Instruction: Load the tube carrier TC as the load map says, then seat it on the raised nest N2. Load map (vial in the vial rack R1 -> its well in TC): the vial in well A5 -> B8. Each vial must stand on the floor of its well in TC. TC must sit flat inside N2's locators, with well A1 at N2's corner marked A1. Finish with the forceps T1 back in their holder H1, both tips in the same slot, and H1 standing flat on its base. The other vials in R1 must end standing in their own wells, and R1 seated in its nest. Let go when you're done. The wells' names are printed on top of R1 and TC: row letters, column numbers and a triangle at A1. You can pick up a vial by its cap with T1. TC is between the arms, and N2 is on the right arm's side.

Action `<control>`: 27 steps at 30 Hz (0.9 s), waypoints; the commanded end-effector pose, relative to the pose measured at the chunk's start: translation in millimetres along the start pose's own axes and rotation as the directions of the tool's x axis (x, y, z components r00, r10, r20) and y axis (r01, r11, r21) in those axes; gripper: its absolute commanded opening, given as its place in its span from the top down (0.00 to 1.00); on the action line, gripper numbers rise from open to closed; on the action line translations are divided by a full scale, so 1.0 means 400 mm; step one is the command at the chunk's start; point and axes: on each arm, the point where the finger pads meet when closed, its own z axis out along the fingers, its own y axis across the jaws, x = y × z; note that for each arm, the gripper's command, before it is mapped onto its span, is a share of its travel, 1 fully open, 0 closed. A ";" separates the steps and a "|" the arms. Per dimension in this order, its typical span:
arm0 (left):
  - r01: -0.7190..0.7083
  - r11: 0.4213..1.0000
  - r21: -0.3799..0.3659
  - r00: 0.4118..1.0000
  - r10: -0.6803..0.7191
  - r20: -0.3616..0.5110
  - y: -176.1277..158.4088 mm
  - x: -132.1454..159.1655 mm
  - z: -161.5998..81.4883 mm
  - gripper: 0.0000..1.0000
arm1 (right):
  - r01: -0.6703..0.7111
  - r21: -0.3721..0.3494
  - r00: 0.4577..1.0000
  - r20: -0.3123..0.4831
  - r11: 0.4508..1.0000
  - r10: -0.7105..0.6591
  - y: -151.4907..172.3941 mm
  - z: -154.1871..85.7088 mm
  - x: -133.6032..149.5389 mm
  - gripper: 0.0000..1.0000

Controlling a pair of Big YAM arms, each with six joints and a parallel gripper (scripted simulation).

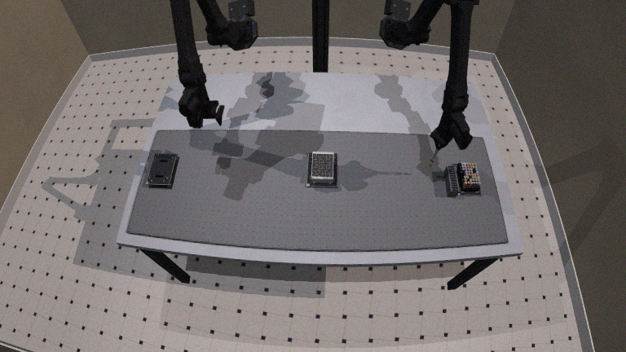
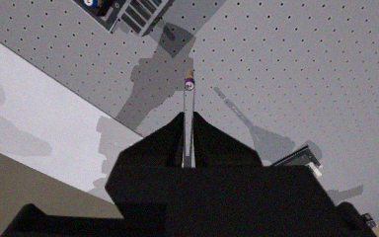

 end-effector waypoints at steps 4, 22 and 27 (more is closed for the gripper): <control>0.015 1.000 0.008 1.000 -0.015 0.012 -0.020 0.014 -0.007 0.91 | 0.013 0.001 1.000 0.017 1.000 -0.013 -0.003 -0.007 -0.019 0.00; 0.016 1.000 0.013 1.000 -0.017 0.017 -0.064 0.063 -0.014 0.91 | 0.013 0.001 1.000 0.017 1.000 -0.013 -0.003 -0.007 -0.019 0.00; 0.016 1.000 0.012 1.000 -0.017 0.016 -0.077 0.080 -0.013 0.91 | 0.013 0.001 1.000 0.017 1.000 -0.013 -0.003 -0.007 -0.019 0.00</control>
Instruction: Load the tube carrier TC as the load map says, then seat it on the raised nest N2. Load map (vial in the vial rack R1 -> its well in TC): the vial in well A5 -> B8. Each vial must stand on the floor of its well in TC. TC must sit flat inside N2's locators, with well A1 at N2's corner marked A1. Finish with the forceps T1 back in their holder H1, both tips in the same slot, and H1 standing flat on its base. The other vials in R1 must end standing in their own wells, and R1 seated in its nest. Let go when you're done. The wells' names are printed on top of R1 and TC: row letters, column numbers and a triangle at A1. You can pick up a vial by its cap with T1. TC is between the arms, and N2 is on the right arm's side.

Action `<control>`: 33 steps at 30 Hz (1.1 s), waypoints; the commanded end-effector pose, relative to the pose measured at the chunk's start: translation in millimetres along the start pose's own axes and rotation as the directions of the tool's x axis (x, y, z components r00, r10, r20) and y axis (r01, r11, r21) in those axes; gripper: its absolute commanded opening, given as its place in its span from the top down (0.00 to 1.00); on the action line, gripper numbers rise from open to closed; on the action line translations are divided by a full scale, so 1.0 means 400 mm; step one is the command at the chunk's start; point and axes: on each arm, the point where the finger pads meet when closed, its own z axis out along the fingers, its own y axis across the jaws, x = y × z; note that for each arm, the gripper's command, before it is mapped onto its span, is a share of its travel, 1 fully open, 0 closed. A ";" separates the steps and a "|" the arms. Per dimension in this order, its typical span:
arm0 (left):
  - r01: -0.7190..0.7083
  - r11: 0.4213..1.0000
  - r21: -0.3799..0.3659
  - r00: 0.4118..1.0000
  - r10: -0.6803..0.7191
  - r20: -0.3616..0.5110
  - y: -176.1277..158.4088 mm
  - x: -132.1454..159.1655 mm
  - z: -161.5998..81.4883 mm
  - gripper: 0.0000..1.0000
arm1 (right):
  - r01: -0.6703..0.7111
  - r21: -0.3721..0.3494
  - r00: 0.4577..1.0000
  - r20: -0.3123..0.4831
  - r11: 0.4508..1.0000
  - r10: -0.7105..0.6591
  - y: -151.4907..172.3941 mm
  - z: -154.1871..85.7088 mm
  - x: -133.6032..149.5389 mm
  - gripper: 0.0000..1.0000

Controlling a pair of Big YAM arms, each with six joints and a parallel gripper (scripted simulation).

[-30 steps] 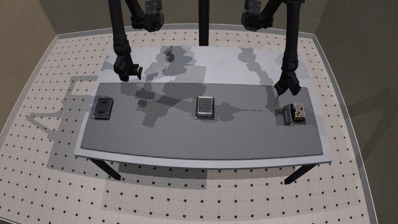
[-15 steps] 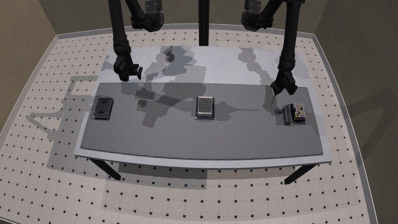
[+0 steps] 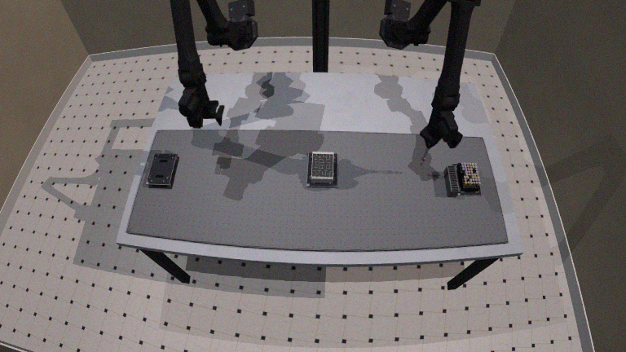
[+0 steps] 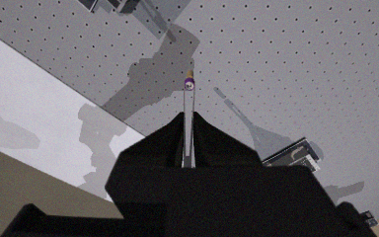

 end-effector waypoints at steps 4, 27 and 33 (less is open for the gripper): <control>0.017 1.000 0.016 1.000 -0.018 0.016 -0.026 0.014 -0.013 0.91 | 0.013 0.001 1.000 0.017 1.000 -0.013 -0.003 -0.007 -0.019 0.00; 0.013 1.000 0.002 1.000 -0.013 -0.006 -0.068 0.095 0.003 0.91 | 0.013 0.001 1.000 0.017 1.000 -0.013 -0.003 -0.007 -0.019 0.00; 0.013 1.000 0.004 1.000 -0.013 -0.004 -0.085 0.113 0.001 0.91 | 0.013 0.001 1.000 0.017 1.000 -0.013 -0.003 -0.007 -0.019 0.00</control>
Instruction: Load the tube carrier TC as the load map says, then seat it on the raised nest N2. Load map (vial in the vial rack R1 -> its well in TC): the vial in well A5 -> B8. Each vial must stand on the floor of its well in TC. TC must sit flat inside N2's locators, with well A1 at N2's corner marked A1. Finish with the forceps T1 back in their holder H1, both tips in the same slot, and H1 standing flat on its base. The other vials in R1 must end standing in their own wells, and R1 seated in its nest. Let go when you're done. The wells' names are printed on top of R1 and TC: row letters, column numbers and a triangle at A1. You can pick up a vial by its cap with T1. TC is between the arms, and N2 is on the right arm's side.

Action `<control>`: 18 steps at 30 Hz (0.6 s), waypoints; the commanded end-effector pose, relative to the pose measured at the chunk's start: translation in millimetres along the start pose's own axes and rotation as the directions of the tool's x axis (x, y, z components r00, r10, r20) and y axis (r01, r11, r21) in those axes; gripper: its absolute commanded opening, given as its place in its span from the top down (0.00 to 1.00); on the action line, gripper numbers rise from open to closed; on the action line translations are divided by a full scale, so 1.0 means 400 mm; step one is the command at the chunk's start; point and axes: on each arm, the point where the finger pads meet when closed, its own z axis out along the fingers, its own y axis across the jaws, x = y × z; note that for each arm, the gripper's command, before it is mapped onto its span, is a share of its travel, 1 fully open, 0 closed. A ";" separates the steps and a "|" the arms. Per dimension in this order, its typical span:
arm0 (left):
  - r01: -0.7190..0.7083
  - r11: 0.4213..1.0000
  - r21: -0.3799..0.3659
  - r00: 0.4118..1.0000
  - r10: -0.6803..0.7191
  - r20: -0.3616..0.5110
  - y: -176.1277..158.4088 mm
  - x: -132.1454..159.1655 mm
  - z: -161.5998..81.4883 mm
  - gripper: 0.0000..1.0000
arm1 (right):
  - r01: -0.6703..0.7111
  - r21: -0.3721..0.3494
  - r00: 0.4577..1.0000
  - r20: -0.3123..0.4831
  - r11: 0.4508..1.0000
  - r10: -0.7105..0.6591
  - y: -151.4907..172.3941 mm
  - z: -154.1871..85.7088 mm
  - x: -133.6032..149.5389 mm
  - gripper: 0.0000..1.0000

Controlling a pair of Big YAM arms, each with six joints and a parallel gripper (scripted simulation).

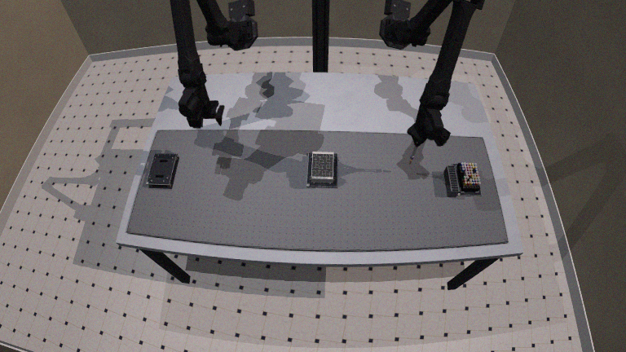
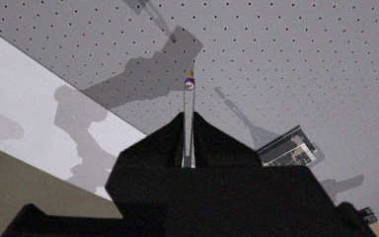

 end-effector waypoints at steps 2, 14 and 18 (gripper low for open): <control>0.013 1.000 0.002 1.000 -0.013 -0.007 -0.014 0.027 0.008 0.91 | 0.013 0.001 1.000 0.017 1.000 -0.013 -0.003 -0.007 -0.019 0.00; 0.012 1.000 0.002 1.000 -0.012 -0.008 -0.040 0.060 0.006 0.91 | 0.013 0.001 1.000 0.017 1.000 -0.013 -0.003 -0.007 -0.019 0.00; 0.013 1.000 0.003 1.000 -0.013 -0.006 -0.051 0.072 0.005 0.91 | 0.013 0.001 1.000 0.017 1.000 -0.013 -0.003 -0.007 -0.019 0.00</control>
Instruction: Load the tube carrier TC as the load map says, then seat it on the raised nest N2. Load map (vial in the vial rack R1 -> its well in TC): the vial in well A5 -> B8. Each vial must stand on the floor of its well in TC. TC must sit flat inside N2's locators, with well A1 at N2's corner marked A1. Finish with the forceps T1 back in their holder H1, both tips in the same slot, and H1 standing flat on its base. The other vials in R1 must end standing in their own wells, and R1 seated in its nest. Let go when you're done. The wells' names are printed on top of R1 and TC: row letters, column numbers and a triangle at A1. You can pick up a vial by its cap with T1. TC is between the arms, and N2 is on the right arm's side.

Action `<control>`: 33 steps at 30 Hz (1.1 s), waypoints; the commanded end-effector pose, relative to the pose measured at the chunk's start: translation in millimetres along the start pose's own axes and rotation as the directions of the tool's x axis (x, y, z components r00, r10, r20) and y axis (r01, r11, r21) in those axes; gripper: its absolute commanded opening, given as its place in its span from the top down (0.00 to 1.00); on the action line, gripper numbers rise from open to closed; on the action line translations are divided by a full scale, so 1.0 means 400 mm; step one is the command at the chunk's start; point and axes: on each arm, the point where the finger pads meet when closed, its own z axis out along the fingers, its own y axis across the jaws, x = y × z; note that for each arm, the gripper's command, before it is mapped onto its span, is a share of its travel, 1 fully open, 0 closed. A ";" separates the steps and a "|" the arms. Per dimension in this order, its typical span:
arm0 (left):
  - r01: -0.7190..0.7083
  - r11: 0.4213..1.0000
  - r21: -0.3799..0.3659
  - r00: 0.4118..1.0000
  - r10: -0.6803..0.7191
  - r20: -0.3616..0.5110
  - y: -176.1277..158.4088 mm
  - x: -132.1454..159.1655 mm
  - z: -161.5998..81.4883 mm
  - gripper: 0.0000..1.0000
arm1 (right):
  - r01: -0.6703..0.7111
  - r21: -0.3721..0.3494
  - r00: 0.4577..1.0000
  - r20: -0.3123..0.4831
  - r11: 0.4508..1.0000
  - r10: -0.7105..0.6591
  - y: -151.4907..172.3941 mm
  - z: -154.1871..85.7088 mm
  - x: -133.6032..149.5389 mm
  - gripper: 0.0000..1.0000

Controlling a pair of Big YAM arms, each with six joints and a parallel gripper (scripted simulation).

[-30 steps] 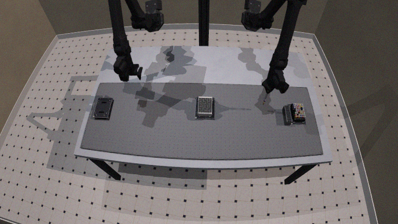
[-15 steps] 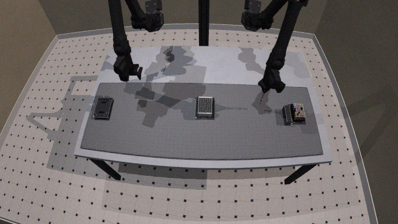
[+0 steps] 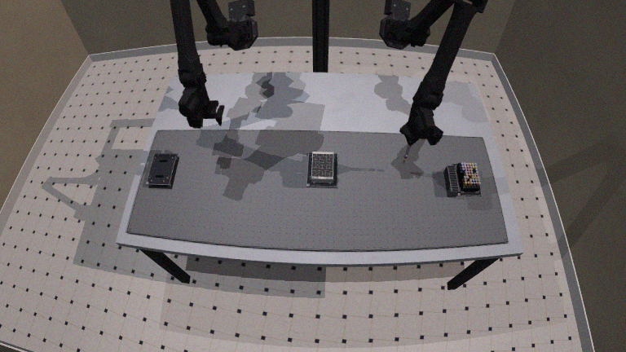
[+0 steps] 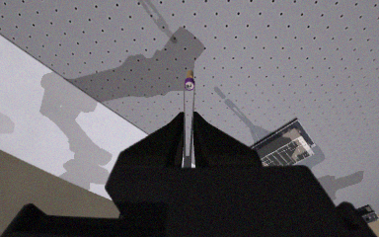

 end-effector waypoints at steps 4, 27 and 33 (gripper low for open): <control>0.013 1.000 0.002 1.000 -0.013 -0.006 -0.019 0.033 0.006 0.91 | 0.013 0.001 1.000 0.017 1.000 -0.013 -0.003 -0.007 -0.019 0.00; 0.012 1.000 0.003 1.000 -0.012 -0.005 -0.069 0.095 0.002 0.91 | 0.013 0.001 1.000 0.017 1.000 -0.013 -0.003 -0.007 -0.019 0.00; 0.013 1.000 0.005 1.000 -0.013 -0.004 -0.088 0.111 0.000 0.91 | 0.013 0.001 1.000 0.017 1.000 -0.013 -0.003 -0.007 -0.019 0.00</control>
